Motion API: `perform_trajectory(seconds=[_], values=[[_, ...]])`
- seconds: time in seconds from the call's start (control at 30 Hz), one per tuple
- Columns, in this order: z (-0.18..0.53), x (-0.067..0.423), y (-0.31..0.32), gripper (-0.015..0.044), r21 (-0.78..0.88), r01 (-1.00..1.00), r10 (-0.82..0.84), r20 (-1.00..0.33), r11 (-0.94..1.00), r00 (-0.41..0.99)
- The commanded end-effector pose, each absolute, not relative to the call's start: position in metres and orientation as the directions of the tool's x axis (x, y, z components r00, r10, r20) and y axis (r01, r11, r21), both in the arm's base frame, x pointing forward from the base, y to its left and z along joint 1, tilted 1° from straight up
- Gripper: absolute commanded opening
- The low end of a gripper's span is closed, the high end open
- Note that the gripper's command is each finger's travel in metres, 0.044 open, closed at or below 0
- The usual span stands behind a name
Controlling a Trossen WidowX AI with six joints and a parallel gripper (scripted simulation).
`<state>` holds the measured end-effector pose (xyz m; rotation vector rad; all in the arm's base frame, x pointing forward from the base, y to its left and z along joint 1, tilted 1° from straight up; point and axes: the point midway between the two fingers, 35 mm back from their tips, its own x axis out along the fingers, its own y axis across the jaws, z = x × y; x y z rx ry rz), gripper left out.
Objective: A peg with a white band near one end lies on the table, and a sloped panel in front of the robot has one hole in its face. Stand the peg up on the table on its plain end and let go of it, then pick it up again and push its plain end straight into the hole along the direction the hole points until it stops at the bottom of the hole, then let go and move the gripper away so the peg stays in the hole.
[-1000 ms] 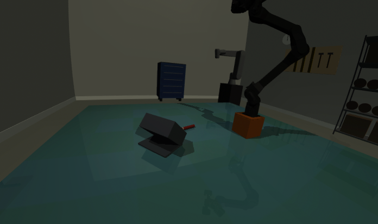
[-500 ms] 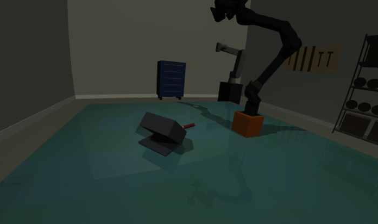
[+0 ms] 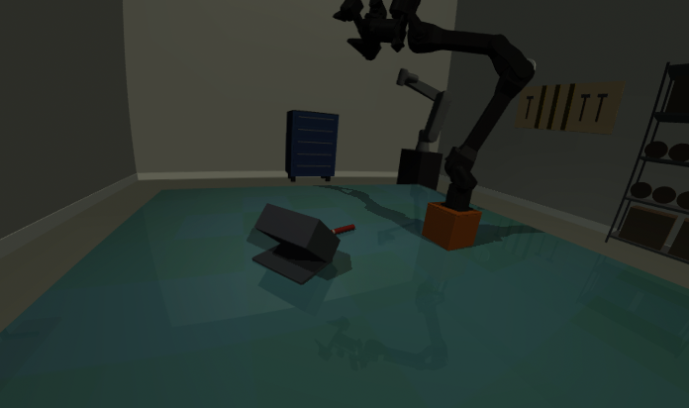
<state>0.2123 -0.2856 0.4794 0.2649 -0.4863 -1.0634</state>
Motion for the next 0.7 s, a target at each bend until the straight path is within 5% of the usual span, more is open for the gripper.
perform_trajectory(seconds=[0.0,0.67], values=[[0.447,0.238,-0.293,0.0440,0.357,0.804,-0.878,0.149,0.476,0.454],[0.301,0.314,-0.290,0.0440,-0.058,0.782,-0.751,-0.329,0.621,0.572]])
